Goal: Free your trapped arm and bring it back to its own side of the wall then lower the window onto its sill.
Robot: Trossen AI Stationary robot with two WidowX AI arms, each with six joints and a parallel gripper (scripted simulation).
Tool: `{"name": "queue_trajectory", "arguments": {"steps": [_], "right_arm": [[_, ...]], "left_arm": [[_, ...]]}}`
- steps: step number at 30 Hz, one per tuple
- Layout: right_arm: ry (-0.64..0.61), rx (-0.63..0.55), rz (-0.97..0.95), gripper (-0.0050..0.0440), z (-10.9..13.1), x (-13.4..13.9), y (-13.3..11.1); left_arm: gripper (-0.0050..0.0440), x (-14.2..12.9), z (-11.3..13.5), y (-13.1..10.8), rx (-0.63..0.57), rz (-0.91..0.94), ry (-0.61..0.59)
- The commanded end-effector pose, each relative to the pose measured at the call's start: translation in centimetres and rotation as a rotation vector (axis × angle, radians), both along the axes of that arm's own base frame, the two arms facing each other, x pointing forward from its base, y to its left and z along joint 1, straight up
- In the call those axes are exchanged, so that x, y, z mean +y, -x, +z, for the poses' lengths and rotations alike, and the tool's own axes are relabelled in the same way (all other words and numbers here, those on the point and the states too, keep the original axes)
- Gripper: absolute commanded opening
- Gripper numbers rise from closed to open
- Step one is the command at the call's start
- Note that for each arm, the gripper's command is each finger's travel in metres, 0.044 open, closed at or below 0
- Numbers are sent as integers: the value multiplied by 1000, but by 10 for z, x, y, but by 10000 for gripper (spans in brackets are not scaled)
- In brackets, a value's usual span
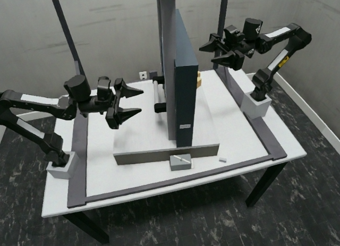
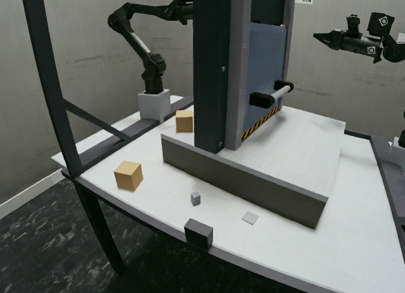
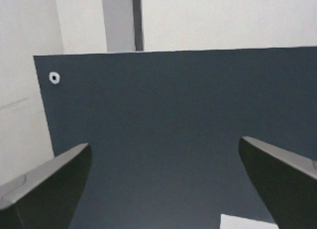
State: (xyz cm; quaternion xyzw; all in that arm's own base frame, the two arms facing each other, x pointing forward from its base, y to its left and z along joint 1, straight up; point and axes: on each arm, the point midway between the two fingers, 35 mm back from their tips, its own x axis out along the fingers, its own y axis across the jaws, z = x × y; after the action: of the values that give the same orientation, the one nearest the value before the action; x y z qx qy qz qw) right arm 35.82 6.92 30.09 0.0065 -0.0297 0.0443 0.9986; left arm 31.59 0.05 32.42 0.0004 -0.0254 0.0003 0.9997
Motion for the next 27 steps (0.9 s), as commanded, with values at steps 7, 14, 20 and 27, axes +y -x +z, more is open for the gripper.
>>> {"name": "queue_trajectory", "arguments": {"steps": [7,14,20,27], "right_arm": [[2,3,-62,400,24,-61,40],[15,-7,-86,400,28,-70,47],[15,-8,-85,400,28,-70,47],[15,-9,-85,400,29,-70,47]], "left_arm": [[400,1,4,1,-10,4,4],[400,1,4,1,-10,4,4],[400,18,6,2,-14,60,3],[400,87,5,13,-13,276,1]]}}
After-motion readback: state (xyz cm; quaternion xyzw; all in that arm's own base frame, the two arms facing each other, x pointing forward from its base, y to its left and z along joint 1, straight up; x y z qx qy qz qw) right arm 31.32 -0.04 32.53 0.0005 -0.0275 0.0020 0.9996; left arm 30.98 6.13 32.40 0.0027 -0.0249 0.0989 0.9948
